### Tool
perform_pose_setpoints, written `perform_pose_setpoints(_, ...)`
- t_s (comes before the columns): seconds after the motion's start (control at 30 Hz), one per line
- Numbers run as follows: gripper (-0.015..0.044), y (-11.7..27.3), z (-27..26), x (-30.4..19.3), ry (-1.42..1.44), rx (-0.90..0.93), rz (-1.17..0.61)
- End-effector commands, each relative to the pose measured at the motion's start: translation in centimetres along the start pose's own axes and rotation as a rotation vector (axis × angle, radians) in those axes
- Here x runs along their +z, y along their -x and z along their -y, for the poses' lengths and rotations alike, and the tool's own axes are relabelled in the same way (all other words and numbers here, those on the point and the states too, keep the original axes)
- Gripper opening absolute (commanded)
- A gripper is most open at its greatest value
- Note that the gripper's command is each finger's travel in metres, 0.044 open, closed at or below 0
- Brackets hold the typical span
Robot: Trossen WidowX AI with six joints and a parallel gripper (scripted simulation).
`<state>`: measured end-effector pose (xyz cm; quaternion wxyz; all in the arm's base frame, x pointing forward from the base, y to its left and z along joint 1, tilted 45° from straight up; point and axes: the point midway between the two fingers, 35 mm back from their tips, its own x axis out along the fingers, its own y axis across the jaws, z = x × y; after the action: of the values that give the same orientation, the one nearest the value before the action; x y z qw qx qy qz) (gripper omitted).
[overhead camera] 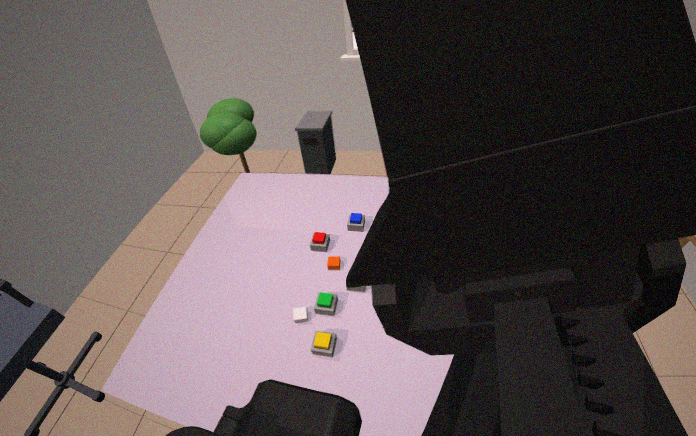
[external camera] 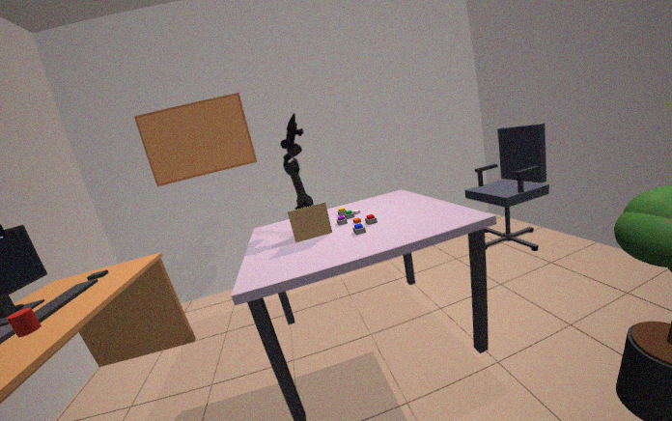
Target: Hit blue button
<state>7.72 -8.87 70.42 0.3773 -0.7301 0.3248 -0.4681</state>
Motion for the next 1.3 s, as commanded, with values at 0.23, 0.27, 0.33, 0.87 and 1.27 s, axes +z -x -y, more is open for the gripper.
perform_pose_setpoints(0.23, 0.0400, 2.6, 6.0, 5.3, 0.586, -0.176, -0.184)
perform_pose_setpoints(0.27, 0.0400, 2.9, 6.8, 6.4, 0.680, -0.204, -0.209)
perform_pose_setpoints(0.33, 0.0400, 3.5, 8.4, 9.0, 0.868, -0.258, -0.258)
perform_pose_setpoints(0.87, 0.0400, 4.0, 7.1, 36.5, 2.290, -0.731, -0.583)
perform_pose_setpoints(1.27, 0.0400, 0.6, -9.3, 52.9, 3.042, -1.324, -0.662)
